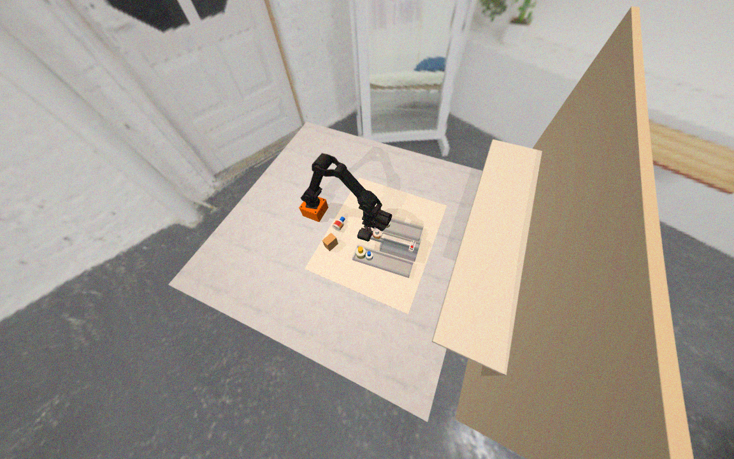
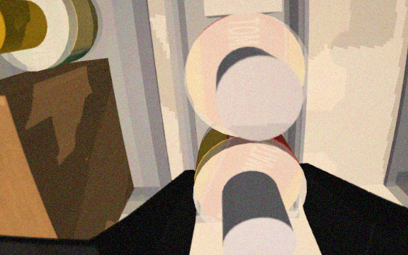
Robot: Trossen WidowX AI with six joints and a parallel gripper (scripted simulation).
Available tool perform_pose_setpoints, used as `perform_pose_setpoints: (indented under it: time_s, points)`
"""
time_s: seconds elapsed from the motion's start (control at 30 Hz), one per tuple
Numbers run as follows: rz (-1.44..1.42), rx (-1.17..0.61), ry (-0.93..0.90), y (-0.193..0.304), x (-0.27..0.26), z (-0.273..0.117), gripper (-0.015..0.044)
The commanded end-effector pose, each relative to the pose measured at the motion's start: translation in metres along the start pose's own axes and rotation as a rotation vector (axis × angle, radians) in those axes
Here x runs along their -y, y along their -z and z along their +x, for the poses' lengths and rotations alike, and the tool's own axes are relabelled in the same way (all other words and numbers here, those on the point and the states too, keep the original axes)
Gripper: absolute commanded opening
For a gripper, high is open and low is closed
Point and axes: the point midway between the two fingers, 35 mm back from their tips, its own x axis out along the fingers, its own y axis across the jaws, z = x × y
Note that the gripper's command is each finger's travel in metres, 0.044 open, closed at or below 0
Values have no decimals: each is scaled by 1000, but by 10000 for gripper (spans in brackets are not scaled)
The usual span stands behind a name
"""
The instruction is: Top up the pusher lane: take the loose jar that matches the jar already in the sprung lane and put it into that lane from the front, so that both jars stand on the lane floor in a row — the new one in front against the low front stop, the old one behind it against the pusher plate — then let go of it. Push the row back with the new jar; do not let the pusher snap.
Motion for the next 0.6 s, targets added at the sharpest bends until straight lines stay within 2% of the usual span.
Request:
perform_pose_setpoints:
  time_s: [0.0, 0.57]
  points:
    - [2, 26, 5, -6, 1, 0, 0]
    - [2, 26, 5, -6, 1, 4, 0]
